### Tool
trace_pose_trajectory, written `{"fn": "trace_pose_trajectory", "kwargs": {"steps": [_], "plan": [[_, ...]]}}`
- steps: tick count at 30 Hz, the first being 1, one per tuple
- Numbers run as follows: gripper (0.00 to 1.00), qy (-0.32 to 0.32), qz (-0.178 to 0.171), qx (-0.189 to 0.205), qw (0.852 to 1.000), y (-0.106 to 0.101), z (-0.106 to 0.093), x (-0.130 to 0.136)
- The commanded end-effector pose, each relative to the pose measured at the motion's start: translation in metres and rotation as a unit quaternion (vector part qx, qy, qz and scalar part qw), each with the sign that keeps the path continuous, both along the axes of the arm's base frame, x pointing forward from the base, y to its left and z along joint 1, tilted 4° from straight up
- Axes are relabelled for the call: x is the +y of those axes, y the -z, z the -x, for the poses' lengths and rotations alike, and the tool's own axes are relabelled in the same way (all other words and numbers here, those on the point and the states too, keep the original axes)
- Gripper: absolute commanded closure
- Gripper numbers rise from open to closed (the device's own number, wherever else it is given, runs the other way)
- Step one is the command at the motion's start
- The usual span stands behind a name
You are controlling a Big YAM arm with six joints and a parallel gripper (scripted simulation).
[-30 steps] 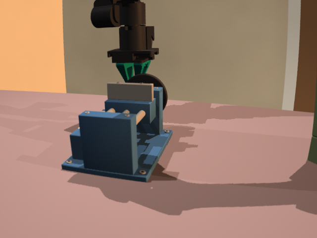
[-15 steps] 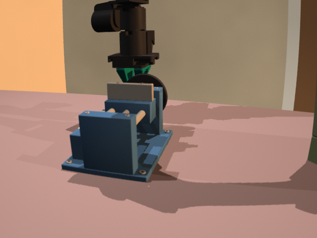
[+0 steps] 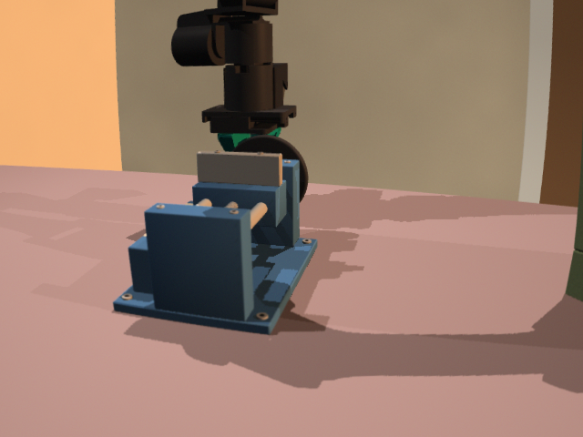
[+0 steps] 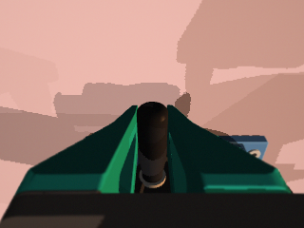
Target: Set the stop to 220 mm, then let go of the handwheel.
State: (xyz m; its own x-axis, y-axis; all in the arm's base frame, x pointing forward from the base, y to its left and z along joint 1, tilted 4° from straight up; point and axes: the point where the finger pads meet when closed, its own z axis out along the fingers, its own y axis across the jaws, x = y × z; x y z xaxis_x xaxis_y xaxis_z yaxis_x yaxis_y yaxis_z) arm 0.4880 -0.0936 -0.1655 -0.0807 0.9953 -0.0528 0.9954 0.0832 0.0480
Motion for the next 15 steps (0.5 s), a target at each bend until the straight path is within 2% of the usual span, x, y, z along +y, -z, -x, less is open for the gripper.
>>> {"fn": "trace_pose_trajectory", "kwargs": {"steps": [1, 7, 10, 11, 15], "plan": [[0.94, 0.001, 0.002, -0.004, 1.000, 0.0145, 0.0028, -0.0078], [0.94, 0.001, 0.003, -0.003, 1.000, 0.0199, 0.0086, -0.0086], [0.94, 0.001, 0.003, -0.004, 1.000, 0.0198, 0.0077, -0.0090], [0.94, 0.001, 0.004, -0.011, 1.000, 0.0174, 0.0004, -0.0105], [0.94, 0.001, 0.004, -0.007, 1.000, 0.0196, 0.0054, -0.0097]]}}
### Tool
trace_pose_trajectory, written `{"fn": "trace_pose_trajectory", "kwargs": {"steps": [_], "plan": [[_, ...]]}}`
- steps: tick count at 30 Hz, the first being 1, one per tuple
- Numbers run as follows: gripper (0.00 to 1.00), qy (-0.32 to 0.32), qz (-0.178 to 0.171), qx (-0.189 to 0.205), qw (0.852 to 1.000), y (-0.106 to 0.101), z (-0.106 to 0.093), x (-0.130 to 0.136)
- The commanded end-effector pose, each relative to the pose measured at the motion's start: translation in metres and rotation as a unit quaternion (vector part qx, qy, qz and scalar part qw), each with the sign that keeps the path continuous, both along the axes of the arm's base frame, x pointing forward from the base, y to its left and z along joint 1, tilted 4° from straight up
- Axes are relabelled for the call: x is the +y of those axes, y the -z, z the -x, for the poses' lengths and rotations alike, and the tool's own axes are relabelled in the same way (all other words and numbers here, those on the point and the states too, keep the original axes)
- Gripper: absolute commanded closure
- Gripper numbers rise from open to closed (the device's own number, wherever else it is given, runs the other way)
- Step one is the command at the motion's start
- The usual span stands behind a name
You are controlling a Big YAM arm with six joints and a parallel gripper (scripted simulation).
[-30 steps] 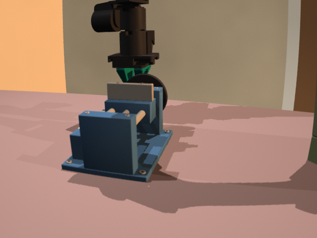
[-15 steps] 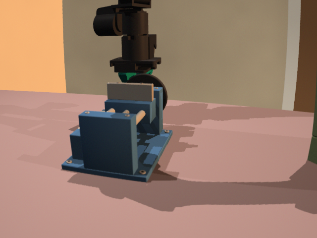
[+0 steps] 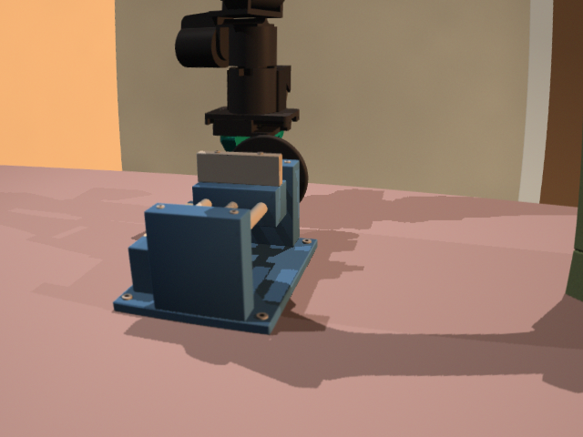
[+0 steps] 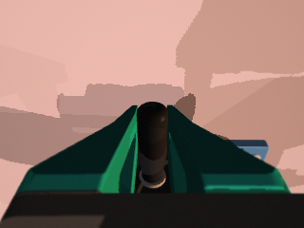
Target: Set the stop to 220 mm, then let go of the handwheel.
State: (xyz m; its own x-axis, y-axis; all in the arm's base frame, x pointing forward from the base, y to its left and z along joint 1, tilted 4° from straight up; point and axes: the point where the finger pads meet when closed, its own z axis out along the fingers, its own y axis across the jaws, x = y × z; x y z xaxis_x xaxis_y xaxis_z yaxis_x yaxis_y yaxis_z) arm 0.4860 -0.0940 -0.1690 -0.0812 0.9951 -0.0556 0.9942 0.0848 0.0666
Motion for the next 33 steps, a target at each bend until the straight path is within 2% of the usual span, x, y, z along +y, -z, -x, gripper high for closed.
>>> {"fn": "trace_pose_trajectory", "kwargs": {"steps": [1, 12, 13, 15, 18, 24, 33], "plan": [[0.94, 0.001, 0.002, 0.006, 1.000, 0.018, 0.008, -0.009], [0.94, 0.001, 0.002, 0.006, 1.000, 0.028, 0.017, -0.010], [0.94, 0.002, 0.004, -0.002, 1.000, 0.025, 0.008, -0.012], [0.94, 0.002, 0.004, -0.002, 1.000, 0.025, 0.008, -0.012], [0.94, 0.002, 0.003, 0.007, 1.000, 0.028, 0.019, -0.010], [0.94, 0.002, 0.003, 0.007, 1.000, 0.030, 0.029, -0.011], [0.94, 0.002, 0.002, 0.010, 1.000, 0.030, 0.033, -0.011]]}}
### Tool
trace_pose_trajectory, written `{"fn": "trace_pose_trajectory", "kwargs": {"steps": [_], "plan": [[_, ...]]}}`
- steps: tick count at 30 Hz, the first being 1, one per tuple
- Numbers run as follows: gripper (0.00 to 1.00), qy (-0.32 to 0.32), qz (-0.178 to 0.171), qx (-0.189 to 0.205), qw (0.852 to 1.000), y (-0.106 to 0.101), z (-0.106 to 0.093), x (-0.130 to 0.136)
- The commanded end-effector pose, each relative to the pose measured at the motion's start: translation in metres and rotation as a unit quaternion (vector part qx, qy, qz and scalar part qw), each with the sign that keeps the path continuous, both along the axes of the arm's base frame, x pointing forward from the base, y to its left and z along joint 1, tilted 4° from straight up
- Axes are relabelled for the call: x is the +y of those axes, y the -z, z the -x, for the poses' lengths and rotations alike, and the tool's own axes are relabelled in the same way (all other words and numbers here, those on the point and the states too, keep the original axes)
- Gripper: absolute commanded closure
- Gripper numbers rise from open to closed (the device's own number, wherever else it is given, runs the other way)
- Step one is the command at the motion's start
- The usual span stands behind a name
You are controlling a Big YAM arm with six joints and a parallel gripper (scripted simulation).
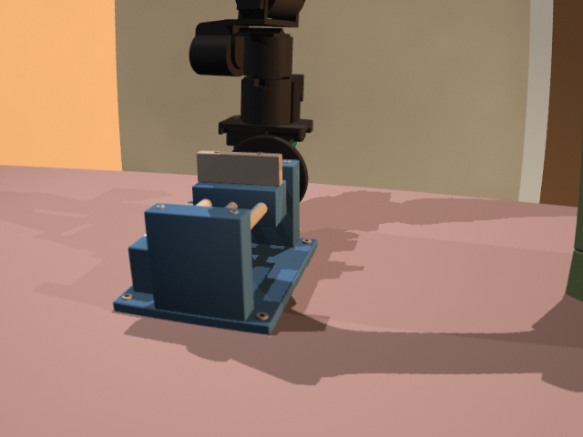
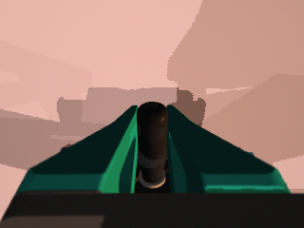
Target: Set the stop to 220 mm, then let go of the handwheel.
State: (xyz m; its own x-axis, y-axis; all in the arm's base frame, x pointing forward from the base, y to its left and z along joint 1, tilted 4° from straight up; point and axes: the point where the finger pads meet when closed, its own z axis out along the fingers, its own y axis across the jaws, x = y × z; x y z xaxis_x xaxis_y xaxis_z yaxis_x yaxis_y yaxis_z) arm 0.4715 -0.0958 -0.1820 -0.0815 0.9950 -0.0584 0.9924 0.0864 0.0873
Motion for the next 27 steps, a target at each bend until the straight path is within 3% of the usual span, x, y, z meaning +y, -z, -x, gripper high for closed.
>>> {"fn": "trace_pose_trajectory", "kwargs": {"steps": [1, 21, 25, 27], "plan": [[0.94, 0.002, 0.002, 0.019, 1.000, 0.017, 0.019, -0.009], [0.94, 0.002, 0.001, 0.022, 1.000, 0.014, 0.035, -0.009], [0.94, 0.002, 0.005, 0.005, 1.000, -0.005, 0.029, -0.012], [0.94, 0.002, 0.004, 0.008, 1.000, -0.002, 0.034, -0.012]]}}
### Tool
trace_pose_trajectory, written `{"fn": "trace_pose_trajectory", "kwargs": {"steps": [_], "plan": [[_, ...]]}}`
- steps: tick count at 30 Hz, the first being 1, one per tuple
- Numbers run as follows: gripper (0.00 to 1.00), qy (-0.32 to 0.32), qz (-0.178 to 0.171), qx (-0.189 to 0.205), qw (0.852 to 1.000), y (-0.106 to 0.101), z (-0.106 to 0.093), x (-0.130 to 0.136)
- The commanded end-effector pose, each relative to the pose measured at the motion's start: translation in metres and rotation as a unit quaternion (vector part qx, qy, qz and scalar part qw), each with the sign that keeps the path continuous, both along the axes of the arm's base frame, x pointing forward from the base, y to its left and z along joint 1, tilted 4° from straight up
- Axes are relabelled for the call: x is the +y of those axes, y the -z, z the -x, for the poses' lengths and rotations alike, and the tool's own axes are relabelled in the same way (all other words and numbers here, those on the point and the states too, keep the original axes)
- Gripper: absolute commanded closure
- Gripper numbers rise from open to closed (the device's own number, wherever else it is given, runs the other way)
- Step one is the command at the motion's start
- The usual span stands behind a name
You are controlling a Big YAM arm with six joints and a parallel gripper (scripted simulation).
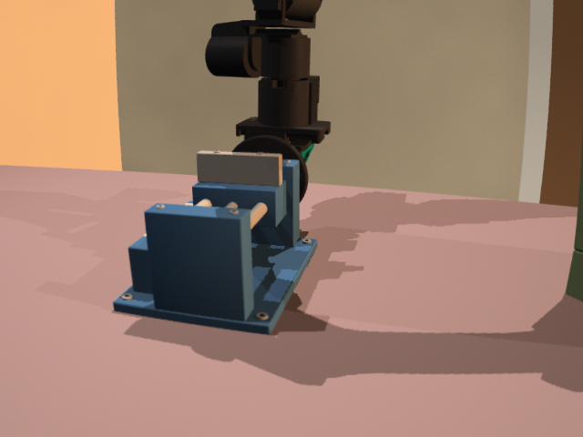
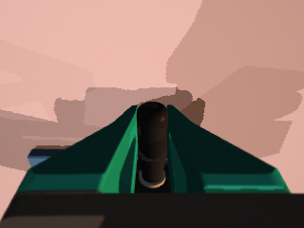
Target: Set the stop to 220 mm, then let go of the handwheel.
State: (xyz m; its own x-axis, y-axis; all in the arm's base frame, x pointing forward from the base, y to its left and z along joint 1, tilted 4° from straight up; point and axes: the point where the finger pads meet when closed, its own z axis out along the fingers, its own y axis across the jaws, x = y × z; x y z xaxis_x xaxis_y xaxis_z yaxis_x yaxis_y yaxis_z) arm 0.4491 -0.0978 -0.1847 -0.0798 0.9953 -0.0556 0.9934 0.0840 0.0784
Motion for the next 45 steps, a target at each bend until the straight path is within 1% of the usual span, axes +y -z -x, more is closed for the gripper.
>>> {"fn": "trace_pose_trajectory", "kwargs": {"steps": [1, 3, 4, 7, 8, 9, 10, 18, 20, 21, 24, 25, 26, 32, 35, 42, 45], "plan": [[0.94, 0.001, 0.004, 0.010, 1.000, 0.001, 0.015, -0.009], [0.94, 0.001, 0.004, 0.010, 1.000, 0.001, 0.015, -0.009], [0.94, 0.001, 0.001, 0.022, 1.000, 0.008, 0.023, -0.007], [0.94, 0.001, 0.001, 0.022, 1.000, 0.008, 0.024, -0.007], [0.94, 0.001, 0.003, 0.016, 1.000, 0.001, 0.020, -0.008], [0.94, 0.001, 0.005, 0.005, 1.000, -0.009, 0.014, -0.010], [0.94, 0.001, 0.006, 0.003, 1.000, -0.012, 0.014, -0.010], [0.94, 0.001, 0.005, 0.005, 1.000, -0.022, 0.027, -0.010], [0.94, 0.001, 0.005, 0.005, 1.000, -0.022, 0.027, -0.010], [0.94, 0.001, 0.001, 0.025, 1.000, -0.006, 0.039, -0.007], [0.94, 0.001, 0.001, 0.025, 1.000, -0.006, 0.039, -0.007], [0.94, 0.001, 0.002, 0.019, 1.000, -0.011, 0.036, -0.008], [0.94, 0.001, 0.005, 0.007, 1.000, -0.023, 0.029, -0.010], [0.94, 0.001, 0.005, 0.005, 1.000, -0.038, 0.029, -0.009], [0.94, 0.001, 0.005, 0.005, 1.000, -0.042, 0.030, -0.009], [0.94, 0.001, 0.005, 0.005, 1.000, -0.044, 0.029, -0.009], [0.94, 0.003, 0.005, 0.004, 1.000, -0.049, 0.028, -0.009]]}}
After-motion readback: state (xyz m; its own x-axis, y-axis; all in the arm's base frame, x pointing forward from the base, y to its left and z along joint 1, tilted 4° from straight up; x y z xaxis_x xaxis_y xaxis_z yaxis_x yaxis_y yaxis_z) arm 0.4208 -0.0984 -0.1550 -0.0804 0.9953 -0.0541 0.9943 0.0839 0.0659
